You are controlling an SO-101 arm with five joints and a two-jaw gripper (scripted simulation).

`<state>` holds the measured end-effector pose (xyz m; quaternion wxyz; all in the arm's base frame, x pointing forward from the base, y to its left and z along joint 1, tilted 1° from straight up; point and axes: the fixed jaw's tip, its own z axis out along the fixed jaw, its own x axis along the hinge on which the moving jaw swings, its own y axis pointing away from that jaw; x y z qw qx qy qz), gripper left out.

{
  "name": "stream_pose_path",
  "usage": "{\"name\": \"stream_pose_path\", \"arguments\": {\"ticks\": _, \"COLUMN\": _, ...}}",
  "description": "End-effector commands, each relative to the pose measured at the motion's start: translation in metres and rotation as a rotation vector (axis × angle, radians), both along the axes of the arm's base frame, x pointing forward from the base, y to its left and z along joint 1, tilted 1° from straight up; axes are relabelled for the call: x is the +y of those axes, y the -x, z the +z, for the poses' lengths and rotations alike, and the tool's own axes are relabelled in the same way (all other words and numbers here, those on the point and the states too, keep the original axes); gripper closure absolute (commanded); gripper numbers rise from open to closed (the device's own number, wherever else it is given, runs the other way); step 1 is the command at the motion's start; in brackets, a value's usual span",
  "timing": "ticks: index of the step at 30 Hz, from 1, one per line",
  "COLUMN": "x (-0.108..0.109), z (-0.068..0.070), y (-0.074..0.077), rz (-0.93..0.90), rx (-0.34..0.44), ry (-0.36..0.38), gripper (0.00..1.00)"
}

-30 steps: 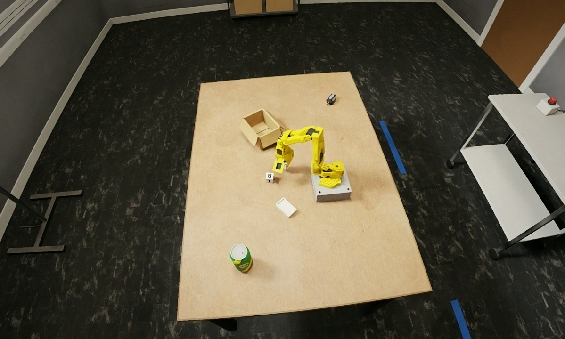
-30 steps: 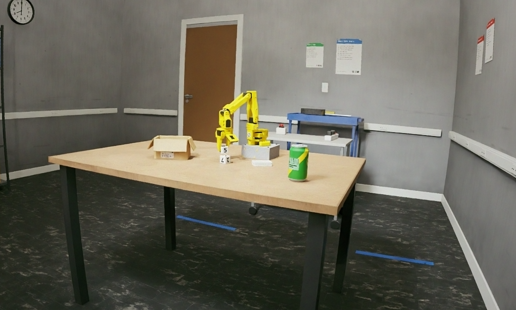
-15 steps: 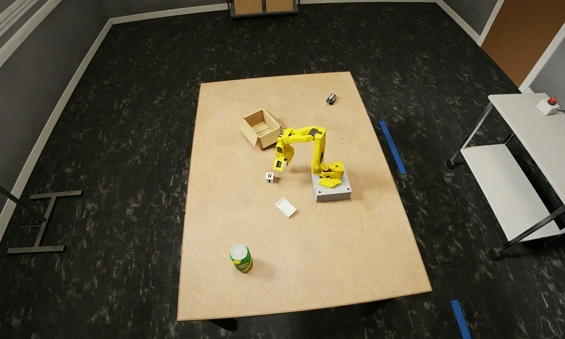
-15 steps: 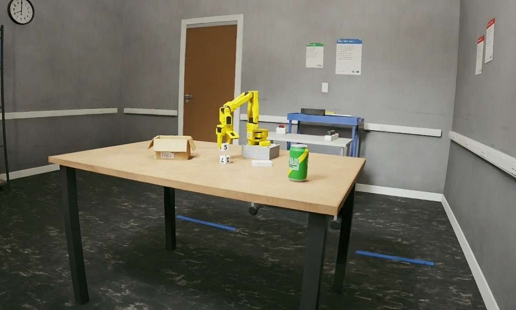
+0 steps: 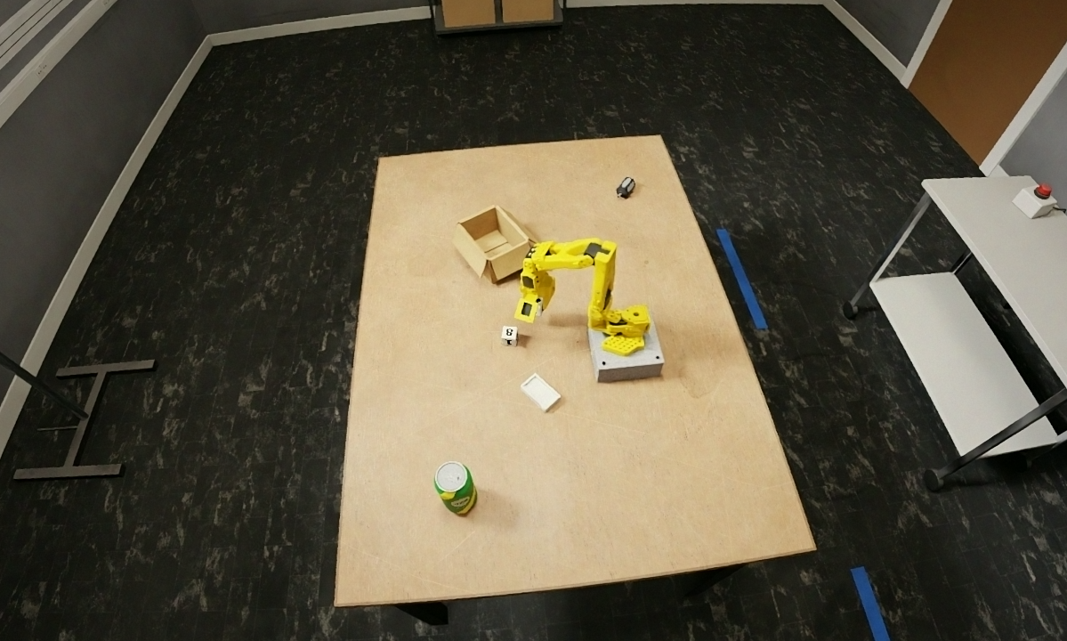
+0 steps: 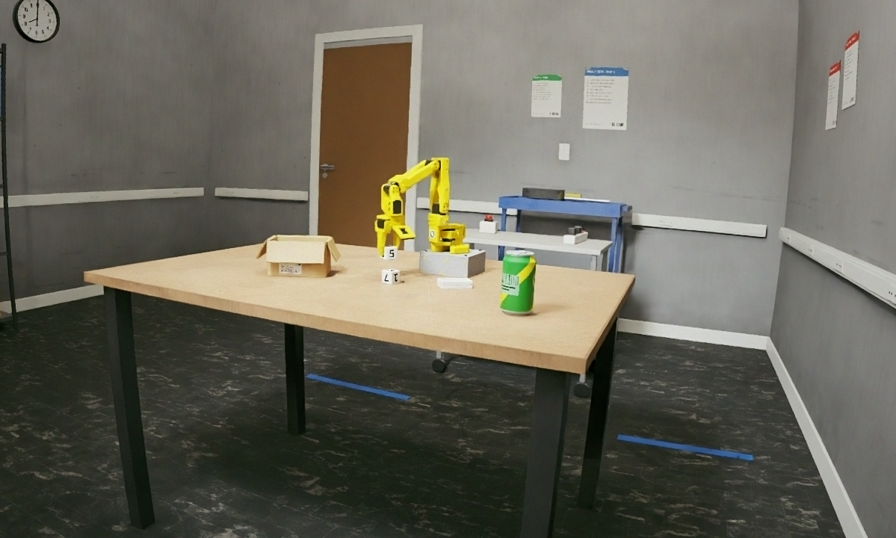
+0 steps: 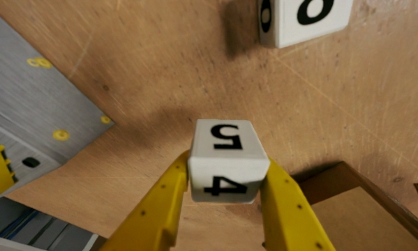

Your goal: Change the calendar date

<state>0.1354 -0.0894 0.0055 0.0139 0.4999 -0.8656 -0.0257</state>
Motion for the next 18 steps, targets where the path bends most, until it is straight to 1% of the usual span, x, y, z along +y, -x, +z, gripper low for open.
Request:
{"name": "stream_pose_path", "arguments": {"ticks": 1, "x": -0.004, "z": 0.007, "y": -0.003, "rz": -0.003, "rx": -0.028, "ry": 0.017, "gripper": 1.00}}
{"name": "stream_pose_path", "arguments": {"ticks": 14, "x": -0.004, "z": 0.009, "y": -0.003, "rz": -0.003, "rx": -0.028, "ry": 0.017, "gripper": 1.00}}
{"name": "stream_pose_path", "arguments": {"ticks": 15, "x": -0.009, "z": 0.018, "y": -0.010, "rz": -0.003, "rx": -0.074, "ry": 0.047, "gripper": 1.00}}
{"name": "stream_pose_path", "arguments": {"ticks": 18, "x": -0.009, "z": 0.018, "y": -0.010, "rz": -0.003, "rx": -0.074, "ry": 0.047, "gripper": 1.00}}
